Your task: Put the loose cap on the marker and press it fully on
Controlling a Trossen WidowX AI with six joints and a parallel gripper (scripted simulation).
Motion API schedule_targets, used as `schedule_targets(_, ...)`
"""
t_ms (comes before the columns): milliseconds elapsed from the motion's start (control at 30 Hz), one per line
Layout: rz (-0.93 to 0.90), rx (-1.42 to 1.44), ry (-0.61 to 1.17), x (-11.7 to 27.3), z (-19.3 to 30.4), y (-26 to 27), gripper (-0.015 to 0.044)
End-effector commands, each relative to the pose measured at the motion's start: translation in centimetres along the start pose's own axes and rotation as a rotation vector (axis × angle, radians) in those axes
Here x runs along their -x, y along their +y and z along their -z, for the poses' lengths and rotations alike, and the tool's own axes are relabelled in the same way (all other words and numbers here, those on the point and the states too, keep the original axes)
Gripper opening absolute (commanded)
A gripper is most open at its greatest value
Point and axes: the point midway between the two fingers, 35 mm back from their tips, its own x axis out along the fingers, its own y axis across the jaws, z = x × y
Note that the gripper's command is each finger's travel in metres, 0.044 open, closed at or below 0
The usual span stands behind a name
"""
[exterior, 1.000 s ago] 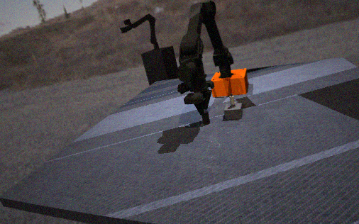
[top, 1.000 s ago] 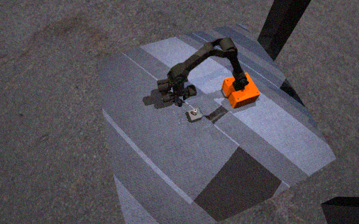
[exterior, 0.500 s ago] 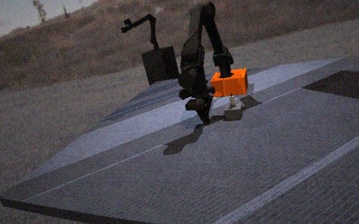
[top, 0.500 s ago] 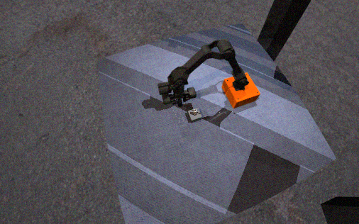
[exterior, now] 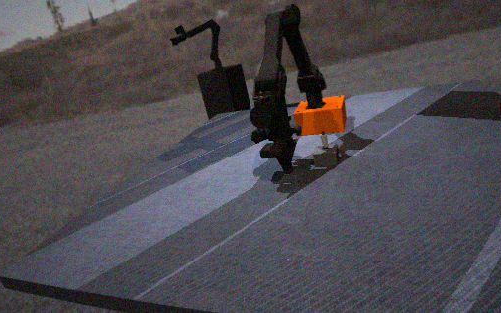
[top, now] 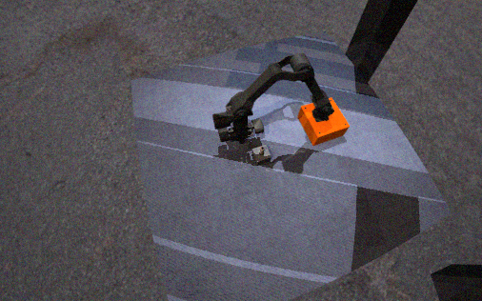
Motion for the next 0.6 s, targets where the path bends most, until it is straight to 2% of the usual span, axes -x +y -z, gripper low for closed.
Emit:
schedule_targets(0, -0.001, 0.001, 0.006, 0.0, 0.1, 0.0, 0.0096)
schedule_targets(100, -0.001, 0.001, 0.006, 0.0, 0.1, 0.0, 0.0076)
schedule_targets(200, -0.001, 0.001, 0.006, 0.5, 0.1, 0.1, 0.0000)
schedule_targets(567, -0.001, 0.001, 0.005, 4.7, 0.0, 0.1, 0.0000)
